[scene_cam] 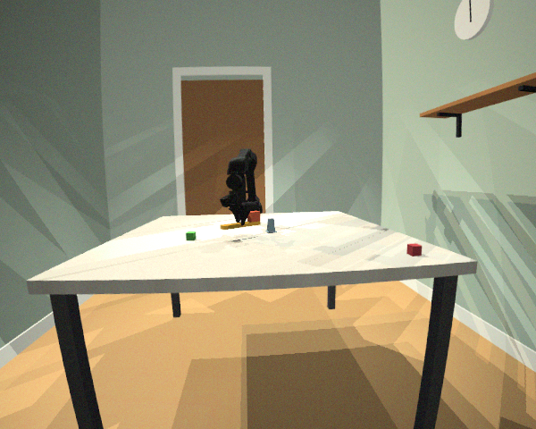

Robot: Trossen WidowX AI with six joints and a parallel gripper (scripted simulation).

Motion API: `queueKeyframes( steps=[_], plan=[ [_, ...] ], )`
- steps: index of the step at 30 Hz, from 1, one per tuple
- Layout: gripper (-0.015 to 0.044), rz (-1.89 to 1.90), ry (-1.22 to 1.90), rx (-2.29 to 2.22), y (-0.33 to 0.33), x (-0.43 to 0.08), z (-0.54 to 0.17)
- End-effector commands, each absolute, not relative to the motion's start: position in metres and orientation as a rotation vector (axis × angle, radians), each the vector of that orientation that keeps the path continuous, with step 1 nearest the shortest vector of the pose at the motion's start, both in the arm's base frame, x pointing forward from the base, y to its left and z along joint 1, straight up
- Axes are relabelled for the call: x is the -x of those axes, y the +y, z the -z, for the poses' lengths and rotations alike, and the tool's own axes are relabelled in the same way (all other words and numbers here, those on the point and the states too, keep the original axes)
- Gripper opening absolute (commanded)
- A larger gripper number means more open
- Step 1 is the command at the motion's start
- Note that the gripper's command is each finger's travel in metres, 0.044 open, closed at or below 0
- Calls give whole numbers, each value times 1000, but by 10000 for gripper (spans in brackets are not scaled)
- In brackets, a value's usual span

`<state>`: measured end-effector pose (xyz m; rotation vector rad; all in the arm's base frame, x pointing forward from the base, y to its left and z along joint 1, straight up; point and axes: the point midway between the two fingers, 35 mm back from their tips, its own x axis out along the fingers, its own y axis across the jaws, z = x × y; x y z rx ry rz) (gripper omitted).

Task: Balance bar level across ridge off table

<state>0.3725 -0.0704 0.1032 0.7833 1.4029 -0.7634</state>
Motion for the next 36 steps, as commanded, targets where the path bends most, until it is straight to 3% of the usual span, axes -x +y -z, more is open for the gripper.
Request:
queueKeyframes(
  steps=[1,22,36],
  plan=[
    [0,763,1393,-784,-71,-372,-116],
    [0,763,1397,-779,-69,-365,-166],
    [0,463,1489,-474,-22,-341,-170]
  ],
)
